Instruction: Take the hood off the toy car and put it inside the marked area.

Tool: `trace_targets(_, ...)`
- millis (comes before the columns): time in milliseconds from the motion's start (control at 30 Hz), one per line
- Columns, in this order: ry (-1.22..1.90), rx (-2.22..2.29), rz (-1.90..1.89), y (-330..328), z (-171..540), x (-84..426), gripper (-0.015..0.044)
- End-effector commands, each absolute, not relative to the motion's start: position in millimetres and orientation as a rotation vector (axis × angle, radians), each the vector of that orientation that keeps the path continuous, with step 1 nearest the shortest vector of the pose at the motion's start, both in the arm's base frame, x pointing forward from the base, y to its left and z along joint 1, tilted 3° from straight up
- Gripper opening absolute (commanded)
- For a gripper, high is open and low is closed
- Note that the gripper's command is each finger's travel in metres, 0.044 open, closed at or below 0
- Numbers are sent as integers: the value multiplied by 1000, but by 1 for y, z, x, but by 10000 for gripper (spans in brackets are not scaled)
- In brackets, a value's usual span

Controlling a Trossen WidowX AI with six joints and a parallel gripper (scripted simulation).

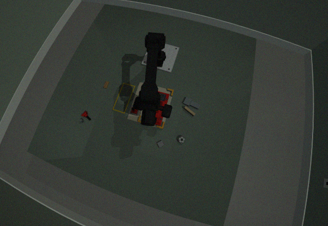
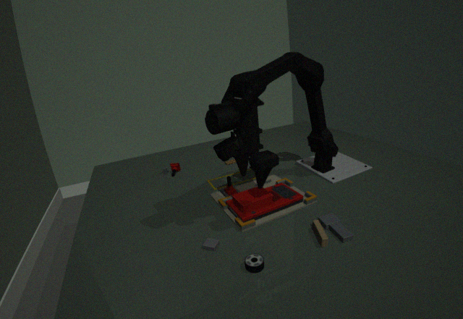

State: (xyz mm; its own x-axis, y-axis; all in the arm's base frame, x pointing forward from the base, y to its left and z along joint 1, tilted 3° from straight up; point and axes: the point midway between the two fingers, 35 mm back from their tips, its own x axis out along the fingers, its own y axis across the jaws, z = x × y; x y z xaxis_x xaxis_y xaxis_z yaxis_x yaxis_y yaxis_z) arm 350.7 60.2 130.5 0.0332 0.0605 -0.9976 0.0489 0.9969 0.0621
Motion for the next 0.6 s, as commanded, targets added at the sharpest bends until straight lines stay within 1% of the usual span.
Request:
trace_targets(0, 1540, 78, 9, 59, 126, 351, 440)
trace_targets(567, 1540, 78, 9, 59, 115, 351, 440)
